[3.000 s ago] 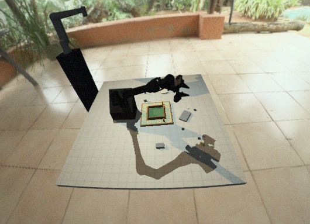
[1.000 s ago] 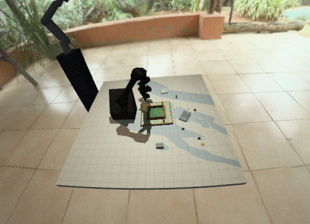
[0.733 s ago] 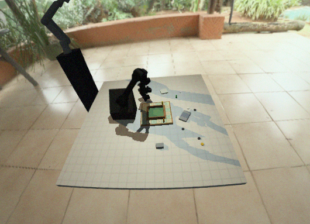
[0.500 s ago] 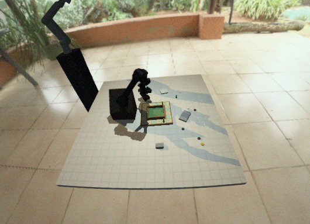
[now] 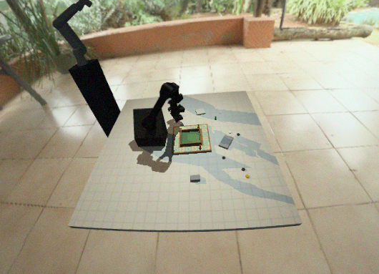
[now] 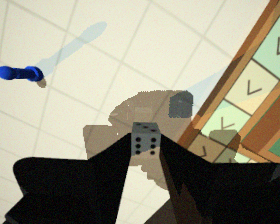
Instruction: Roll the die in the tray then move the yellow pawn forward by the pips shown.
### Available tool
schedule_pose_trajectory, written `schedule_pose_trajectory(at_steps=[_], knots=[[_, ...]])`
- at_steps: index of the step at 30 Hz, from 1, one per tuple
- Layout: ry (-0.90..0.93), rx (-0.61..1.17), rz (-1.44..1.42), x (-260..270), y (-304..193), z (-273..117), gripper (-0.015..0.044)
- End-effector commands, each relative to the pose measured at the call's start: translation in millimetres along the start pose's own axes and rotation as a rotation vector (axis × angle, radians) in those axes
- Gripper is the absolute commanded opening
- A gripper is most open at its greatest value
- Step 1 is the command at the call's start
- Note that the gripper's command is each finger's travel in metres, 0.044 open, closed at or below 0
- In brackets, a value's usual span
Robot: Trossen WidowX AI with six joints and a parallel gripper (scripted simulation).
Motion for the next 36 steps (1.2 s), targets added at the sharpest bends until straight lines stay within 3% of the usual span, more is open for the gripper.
schedule_pose_trajectory(at_steps=[1, 11, 36], knots=[[0.012, -0.024, 0.011, 2, 7, -30, 0.0], [0.012, -0.021, 0.011, 6, -8, -104, 0.0], [0.035, -0.067, -0.427, -80, 13, -101, 0.0]])
Point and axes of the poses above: the point midway between the two fingers, 35 mm back from their tips, its own z axis out along the fingers, its own x axis across the jaws, y = z × x, the point moved 2 cm from there along -z, back along the fingers, and after that the axes turned 10 degrees about -z, right-handed, at the moved point
